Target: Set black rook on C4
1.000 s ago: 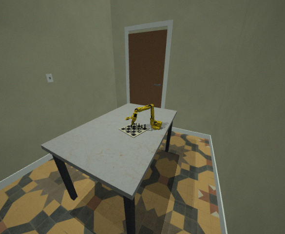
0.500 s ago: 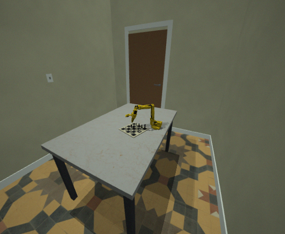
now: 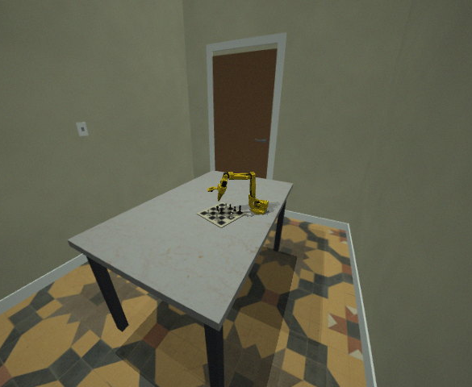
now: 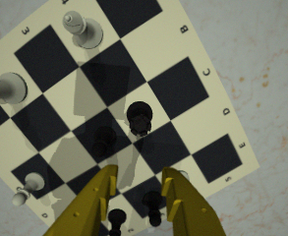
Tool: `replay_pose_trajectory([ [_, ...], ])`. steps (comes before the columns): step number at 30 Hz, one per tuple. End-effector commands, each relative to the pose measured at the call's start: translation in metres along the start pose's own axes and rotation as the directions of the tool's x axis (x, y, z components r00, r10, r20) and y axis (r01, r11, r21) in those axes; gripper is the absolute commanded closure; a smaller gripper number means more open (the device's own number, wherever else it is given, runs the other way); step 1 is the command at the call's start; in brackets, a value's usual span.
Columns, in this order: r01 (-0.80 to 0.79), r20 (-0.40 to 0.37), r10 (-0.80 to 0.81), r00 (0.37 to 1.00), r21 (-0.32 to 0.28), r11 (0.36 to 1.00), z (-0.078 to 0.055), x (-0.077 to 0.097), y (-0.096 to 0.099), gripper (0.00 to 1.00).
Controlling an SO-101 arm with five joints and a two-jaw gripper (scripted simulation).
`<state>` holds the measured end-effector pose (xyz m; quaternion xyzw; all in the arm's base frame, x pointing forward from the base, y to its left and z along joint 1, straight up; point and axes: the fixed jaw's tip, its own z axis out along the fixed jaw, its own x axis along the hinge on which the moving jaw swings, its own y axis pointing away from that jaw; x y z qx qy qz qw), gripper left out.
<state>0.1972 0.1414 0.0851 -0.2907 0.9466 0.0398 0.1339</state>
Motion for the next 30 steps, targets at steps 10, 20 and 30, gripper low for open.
replay_pose_trajectory([
  [10, -0.059, 0.01, 0.059, 0.998, 0.013, 0.998, -0.004, 0.0, -0.012, 0.87],
  [20, -0.326, 0.023, 0.325, 0.946, 0.093, 0.941, -0.014, 0.018, -0.079, 0.82],
  [30, -0.622, 0.068, 0.621, 0.781, 0.181, 0.762, -0.031, 0.064, -0.147, 0.75],
])
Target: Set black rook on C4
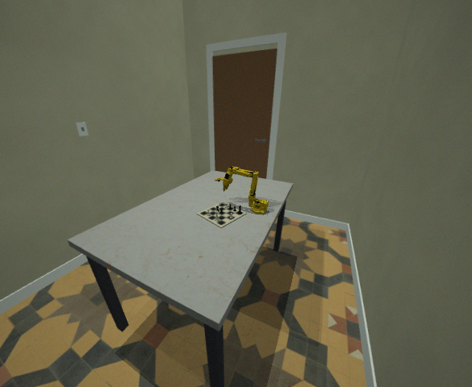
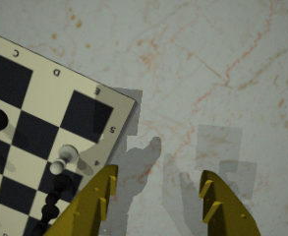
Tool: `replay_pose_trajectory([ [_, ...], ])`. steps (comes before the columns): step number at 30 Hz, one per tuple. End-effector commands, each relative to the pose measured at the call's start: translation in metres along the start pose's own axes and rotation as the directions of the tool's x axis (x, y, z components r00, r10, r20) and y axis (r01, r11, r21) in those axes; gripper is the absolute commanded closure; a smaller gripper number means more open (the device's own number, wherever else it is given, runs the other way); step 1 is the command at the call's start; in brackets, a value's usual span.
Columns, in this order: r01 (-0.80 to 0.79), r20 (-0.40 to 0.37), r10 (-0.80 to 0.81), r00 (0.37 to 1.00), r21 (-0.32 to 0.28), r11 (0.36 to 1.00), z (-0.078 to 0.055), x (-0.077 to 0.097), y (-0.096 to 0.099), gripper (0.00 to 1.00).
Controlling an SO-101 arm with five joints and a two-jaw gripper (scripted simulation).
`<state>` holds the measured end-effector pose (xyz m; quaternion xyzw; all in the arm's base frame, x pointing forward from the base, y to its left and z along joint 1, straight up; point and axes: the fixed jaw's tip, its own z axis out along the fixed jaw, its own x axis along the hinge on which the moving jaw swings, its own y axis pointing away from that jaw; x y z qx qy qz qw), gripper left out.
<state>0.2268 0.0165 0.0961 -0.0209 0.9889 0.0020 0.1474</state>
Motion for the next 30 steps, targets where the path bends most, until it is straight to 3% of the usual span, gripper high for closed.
replay_pose_trajectory([
  [1, -0.188, -0.004, 0.188, 0.982, 0.06, 0.98, -0.005, 0.009, -0.046, 0.74],
  [10, -0.535, 0.037, 0.538, 0.842, 0.17, 0.827, -0.021, 0.049, -0.123, 0.66],
  [12, -0.535, 0.037, 0.538, 0.842, 0.17, 0.827, -0.021, 0.049, -0.123, 0.66],
  [22, -0.72, 0.083, 0.724, 0.685, 0.229, 0.655, -0.034, 0.088, -0.159, 0.61],
  [30, -0.746, 0.092, 0.75, 0.655, 0.237, 0.622, -0.037, 0.096, -0.164, 0.6],
])
